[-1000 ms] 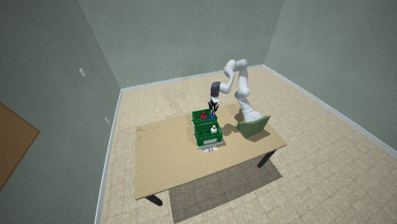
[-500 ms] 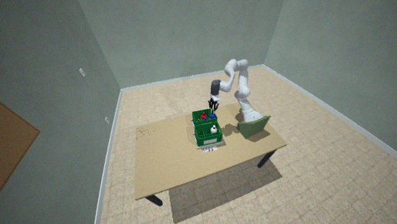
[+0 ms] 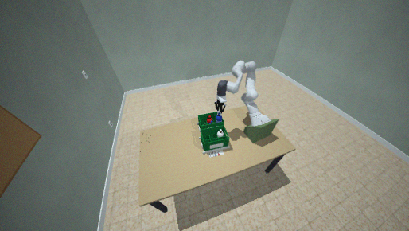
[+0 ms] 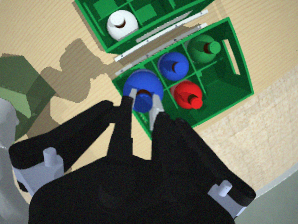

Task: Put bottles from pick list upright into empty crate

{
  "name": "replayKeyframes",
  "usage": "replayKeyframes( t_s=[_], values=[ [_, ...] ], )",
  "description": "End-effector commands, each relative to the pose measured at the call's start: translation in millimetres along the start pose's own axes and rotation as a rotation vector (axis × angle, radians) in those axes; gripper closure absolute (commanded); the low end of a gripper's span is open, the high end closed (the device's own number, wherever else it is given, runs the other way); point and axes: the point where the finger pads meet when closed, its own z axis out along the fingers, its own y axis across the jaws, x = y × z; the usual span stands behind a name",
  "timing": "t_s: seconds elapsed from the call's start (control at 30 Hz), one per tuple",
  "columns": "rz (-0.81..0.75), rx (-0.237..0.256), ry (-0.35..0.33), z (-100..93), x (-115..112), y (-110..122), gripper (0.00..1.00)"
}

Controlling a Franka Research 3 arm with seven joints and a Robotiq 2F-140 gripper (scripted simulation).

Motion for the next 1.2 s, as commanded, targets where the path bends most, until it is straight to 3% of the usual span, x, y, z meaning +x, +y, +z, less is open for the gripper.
replayKeyframes(
  t_s=[0.0,1.17],
  values=[
    [-0.008,-0.002,0.004,-9.9,1,0,1.0],
    [-0.008,-0.002,0.004,-61.6,0,0,1.0]
  ],
)
